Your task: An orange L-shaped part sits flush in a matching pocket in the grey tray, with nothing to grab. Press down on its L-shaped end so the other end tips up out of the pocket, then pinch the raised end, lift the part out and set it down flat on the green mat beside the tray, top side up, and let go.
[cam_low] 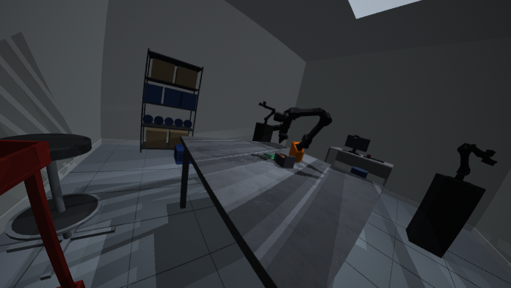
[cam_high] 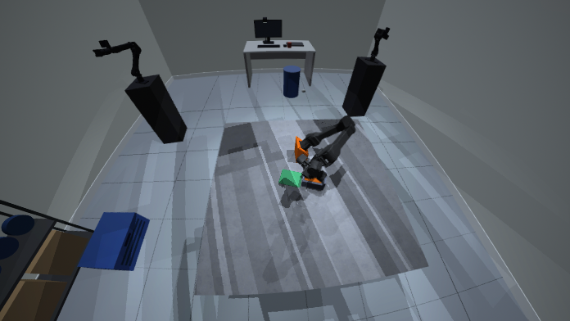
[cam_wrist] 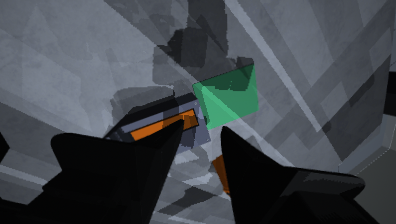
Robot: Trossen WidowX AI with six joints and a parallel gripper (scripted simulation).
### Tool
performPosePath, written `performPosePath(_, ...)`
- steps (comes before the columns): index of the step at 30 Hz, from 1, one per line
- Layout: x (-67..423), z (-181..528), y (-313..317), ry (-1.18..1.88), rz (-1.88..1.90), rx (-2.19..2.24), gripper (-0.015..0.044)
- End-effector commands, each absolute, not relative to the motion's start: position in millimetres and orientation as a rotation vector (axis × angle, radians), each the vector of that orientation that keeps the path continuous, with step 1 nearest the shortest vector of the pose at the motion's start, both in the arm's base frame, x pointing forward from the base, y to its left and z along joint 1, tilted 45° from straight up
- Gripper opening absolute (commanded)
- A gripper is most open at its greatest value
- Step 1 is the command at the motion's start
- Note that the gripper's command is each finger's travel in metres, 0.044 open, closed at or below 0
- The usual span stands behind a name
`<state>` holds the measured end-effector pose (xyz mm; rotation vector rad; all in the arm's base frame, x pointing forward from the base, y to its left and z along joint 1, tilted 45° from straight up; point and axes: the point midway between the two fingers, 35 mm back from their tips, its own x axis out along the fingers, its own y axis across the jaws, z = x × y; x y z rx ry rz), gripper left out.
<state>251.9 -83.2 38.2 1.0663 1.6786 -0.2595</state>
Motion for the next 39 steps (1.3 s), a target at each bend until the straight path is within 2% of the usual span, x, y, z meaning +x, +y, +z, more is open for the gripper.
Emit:
performPosePath(1, 260.3, 85.3, -28.9, 1.594, 0.068, 0.996, 0.018)
performPosePath(4, 259.3, 117.9, 6.7, 1.52, 0.282, 0.942, 0.018)
performPosePath(9, 259.0, 120.2, 9.1, 1.514, 0.297, 0.937, 0.018)
performPosePath(18, 266.4, 69.5, 59.5, 1.512, 0.299, 0.939, 0.018)
performPosePath(39, 269.2, 51.2, 77.6, 1.512, 0.299, 0.939, 0.018)
